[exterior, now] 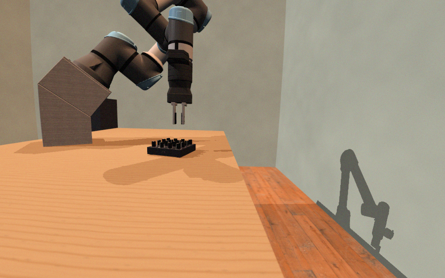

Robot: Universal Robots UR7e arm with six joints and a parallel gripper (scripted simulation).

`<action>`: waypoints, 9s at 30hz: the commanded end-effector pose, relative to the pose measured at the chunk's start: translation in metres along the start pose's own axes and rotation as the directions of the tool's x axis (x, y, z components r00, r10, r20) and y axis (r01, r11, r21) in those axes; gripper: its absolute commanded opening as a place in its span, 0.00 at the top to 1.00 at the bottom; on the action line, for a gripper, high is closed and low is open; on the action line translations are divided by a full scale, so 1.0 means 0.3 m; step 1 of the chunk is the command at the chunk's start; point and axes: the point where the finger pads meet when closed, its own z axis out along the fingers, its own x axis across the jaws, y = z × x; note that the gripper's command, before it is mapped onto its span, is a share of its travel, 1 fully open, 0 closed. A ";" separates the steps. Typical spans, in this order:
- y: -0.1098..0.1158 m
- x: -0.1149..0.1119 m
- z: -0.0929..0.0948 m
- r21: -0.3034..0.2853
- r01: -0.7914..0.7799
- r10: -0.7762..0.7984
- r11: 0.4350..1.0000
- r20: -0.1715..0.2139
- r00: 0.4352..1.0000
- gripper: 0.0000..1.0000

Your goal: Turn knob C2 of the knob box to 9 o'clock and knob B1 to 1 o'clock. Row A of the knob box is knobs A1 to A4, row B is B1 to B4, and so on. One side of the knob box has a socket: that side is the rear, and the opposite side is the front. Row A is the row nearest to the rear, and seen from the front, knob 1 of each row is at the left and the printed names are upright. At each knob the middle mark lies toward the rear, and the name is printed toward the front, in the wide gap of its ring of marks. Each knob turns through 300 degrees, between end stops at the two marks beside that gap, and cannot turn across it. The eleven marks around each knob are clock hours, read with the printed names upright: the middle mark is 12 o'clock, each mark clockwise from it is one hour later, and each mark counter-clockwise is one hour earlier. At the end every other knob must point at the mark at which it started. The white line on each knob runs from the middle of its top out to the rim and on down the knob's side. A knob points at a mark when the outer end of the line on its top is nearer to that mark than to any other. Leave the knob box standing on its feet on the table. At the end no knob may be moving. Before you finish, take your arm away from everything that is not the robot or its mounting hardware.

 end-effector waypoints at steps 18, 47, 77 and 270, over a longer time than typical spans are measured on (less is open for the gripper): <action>-0.001 -0.001 0.027 0.001 0.000 0.000 1.000 0.000 1.000 0.54; -0.001 -0.002 0.129 0.001 0.000 0.000 1.000 0.001 1.000 0.54; 0.000 -0.003 0.147 0.001 0.000 0.000 1.000 0.001 1.000 0.54; 0.000 -0.003 0.194 0.001 0.739 -0.739 0.674 0.000 0.674 0.70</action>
